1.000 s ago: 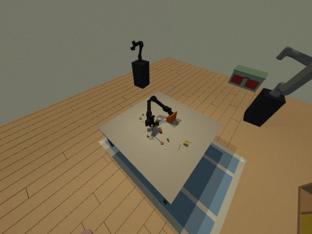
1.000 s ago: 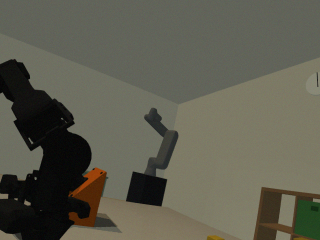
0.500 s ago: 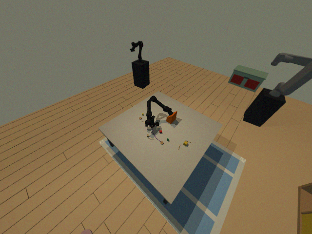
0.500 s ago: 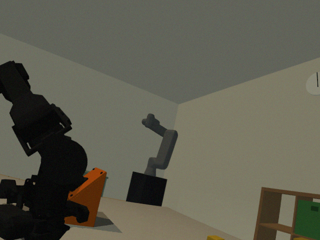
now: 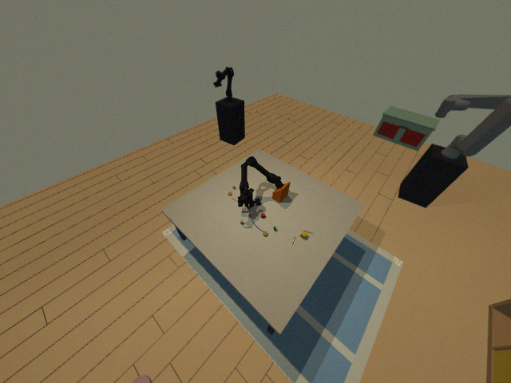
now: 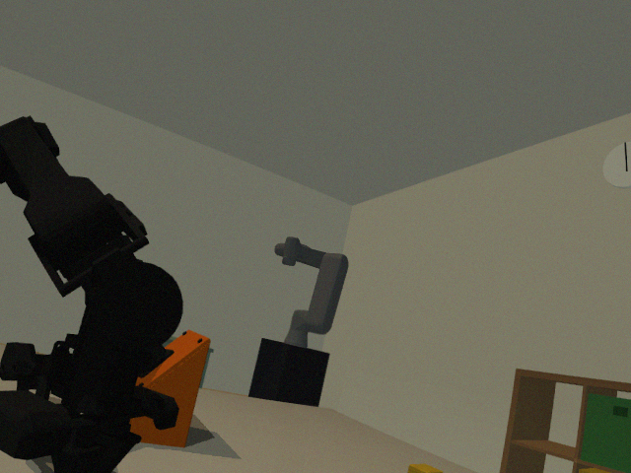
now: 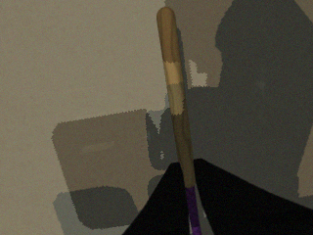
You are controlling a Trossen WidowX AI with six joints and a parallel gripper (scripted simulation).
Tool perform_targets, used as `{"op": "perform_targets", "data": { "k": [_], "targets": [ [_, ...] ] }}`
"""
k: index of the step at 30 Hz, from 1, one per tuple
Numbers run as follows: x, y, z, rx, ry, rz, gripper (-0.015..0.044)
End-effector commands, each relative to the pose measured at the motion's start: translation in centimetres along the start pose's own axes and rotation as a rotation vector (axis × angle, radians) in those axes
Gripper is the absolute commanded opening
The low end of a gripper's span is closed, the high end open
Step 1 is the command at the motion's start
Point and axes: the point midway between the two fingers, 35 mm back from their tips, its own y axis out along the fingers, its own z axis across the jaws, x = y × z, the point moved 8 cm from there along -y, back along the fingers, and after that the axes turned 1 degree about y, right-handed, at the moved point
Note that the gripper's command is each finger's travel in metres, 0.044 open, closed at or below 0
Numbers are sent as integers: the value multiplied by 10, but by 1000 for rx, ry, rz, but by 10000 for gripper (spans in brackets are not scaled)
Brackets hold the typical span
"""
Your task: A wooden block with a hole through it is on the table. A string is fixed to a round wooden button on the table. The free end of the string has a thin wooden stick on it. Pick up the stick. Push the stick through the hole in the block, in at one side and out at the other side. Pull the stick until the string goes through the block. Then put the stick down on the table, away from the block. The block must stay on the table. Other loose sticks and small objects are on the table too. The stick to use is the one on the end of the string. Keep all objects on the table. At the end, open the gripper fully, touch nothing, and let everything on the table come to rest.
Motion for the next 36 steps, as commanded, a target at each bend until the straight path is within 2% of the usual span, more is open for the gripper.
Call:
{"op": "perform_targets", "data": {
  "k": [1,36],
  "targets": [
    [-1,-5,1,0,6,3,0],
    [0,-45,0,1,-1,1,0]
  ]
}}
